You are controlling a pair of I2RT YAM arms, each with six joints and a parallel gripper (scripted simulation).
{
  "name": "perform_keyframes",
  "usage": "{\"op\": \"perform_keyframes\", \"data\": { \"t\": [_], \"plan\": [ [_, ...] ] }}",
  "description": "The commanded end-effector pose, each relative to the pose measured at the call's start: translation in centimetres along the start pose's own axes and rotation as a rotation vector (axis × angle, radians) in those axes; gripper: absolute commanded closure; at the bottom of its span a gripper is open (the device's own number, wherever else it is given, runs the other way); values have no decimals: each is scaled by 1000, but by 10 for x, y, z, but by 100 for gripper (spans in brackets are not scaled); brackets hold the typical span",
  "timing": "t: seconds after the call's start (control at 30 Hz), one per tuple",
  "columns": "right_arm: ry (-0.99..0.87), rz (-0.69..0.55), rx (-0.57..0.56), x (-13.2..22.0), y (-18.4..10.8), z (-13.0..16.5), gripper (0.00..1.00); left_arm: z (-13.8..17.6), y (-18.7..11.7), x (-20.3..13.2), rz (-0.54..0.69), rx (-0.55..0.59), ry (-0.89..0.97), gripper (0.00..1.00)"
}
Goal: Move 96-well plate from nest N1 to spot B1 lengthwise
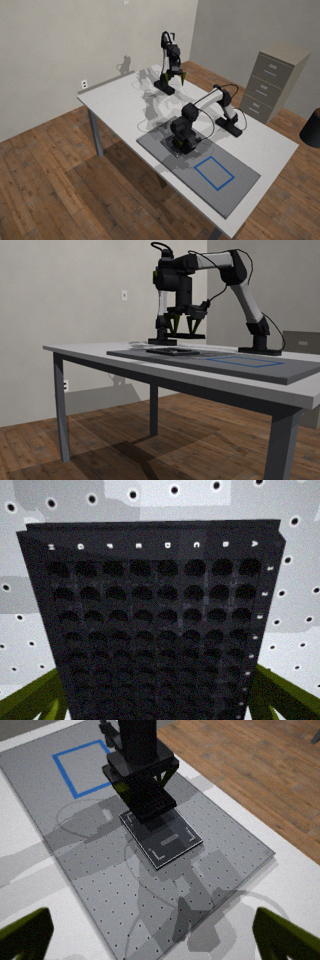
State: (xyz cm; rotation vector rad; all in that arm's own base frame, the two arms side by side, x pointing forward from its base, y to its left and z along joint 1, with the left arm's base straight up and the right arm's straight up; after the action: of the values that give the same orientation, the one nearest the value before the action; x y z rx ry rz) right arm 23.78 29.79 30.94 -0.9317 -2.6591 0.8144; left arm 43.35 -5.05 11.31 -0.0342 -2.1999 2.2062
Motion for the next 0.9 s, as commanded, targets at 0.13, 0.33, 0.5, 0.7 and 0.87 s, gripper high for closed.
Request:
{"op": "perform_keyframes", "data": {
  "t": [0.13,0.33,0.5,0.7,0.87],
  "plan": [
    [-26,-49,-182,24,39,-45,0,-53,-20,11,46,-1,85,20],
    [-58,-116,-271,63,105,-54,0,-125,-19,21,37,-8,66,20],
    [-70,-142,-287,80,131,-49,0,-155,-10,19,50,-25,70,20],
    [-86,-179,-289,105,168,-34,0,-195,30,34,-7,-8,50,20],
    [-93,-183,-245,110,182,-19,0,-208,38,37,-7,-8,41,20]
  ]
}}
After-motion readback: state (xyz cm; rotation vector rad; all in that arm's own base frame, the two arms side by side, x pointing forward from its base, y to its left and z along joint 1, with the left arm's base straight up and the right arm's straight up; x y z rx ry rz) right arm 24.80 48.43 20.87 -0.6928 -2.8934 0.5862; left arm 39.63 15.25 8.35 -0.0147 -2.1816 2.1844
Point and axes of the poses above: on each arm, the point where the finger pads meet when closed, its own y axis out along the fingers, its own x axis across the jaws, z = x × y, the point moved 4 cm from there along -y, back along the fingers
